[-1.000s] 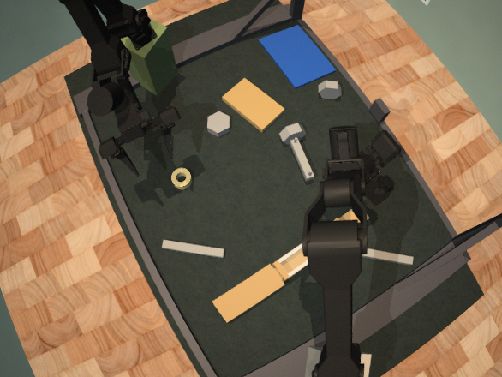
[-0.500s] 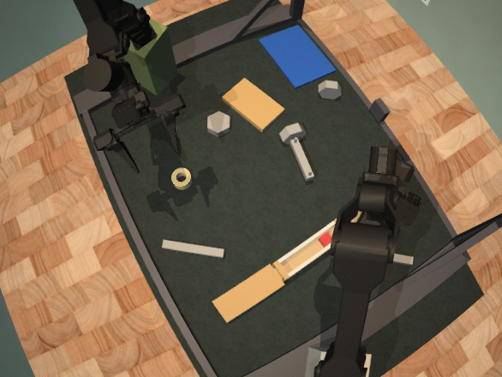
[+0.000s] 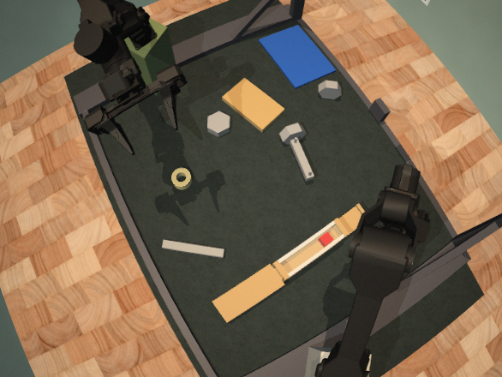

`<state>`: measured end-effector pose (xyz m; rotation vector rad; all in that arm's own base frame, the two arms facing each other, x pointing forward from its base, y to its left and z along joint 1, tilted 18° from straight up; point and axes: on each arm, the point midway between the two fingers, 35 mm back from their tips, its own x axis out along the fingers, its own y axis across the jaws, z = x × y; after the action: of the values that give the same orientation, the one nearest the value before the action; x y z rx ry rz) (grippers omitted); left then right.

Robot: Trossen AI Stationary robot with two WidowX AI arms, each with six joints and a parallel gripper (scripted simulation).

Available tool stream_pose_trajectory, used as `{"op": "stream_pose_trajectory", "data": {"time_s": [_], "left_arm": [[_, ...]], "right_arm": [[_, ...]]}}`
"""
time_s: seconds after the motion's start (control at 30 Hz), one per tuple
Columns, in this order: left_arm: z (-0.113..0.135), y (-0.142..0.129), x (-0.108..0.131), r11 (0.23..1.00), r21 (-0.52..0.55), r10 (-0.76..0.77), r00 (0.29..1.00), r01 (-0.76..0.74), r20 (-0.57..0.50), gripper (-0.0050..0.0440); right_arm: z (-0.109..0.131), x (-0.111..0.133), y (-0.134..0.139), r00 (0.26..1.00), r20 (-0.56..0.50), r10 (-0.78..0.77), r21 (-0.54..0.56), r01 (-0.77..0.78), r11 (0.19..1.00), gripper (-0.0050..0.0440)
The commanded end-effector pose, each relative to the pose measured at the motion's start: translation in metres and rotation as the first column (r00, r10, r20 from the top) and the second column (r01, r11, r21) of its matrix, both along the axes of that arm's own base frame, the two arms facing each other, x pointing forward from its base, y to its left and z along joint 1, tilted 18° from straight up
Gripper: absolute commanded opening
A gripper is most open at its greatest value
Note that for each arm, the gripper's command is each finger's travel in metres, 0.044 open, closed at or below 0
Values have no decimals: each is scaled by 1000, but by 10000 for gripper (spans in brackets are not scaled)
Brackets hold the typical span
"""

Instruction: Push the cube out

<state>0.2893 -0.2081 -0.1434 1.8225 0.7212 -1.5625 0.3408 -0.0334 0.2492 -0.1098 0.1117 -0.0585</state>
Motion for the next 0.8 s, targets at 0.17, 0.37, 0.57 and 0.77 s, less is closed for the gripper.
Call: {"op": "stream_pose_trajectory", "data": {"time_s": [0.17, 0.37, 0.57, 0.77], "left_arm": [[8, 16, -36, 970, 174, 169, 985, -172, 31, 150], [9, 25, -50, 946, 240, 212, 976, -219, 55, 150], [8, 24, -48, 950, 232, 204, 978, -209, 46, 150], [8, 24, -48, 950, 232, 204, 978, -209, 46, 150]], "right_arm": [[68, -19, 26, 989, 146, 31, 76, -43, 996, 400], [88, -29, 35, 980, 193, 49, 107, -71, 992, 400], [88, -29, 35, 979, 196, 51, 101, -72, 992, 400], [88, -29, 35, 979, 196, 51, 101, -72, 992, 400]]}}
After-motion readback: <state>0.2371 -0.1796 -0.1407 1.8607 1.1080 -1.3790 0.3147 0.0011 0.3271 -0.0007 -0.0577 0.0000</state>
